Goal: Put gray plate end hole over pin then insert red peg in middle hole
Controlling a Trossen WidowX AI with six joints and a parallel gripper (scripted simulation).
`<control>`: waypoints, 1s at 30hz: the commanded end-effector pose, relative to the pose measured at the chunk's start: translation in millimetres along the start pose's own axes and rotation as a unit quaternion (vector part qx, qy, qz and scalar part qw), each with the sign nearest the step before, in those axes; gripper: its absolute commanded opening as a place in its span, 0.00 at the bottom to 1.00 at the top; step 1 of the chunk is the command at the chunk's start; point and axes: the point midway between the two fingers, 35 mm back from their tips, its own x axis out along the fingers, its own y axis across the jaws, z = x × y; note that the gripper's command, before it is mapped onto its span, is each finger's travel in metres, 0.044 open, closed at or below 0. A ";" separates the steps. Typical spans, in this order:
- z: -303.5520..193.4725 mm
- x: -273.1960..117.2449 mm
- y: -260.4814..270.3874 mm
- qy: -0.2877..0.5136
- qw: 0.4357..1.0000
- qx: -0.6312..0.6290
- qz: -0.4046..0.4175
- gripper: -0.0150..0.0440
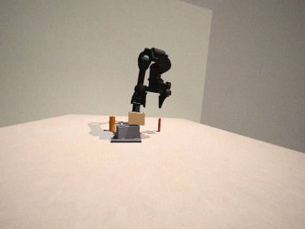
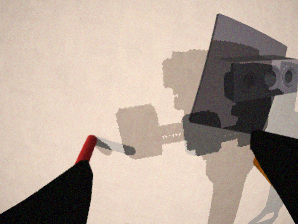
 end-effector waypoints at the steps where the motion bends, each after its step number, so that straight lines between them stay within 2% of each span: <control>1: -23.1 -2.0 52.3 -0.005 0.940 0.342 0.010 1.00; 8: -36.5 -0.3 72.2 -0.002 0.874 0.485 0.011 1.00; 17: -50.6 1.9 86.9 0.002 0.760 0.649 0.012 1.00; 30: -50.8 1.9 86.9 0.002 0.759 0.651 0.012 1.00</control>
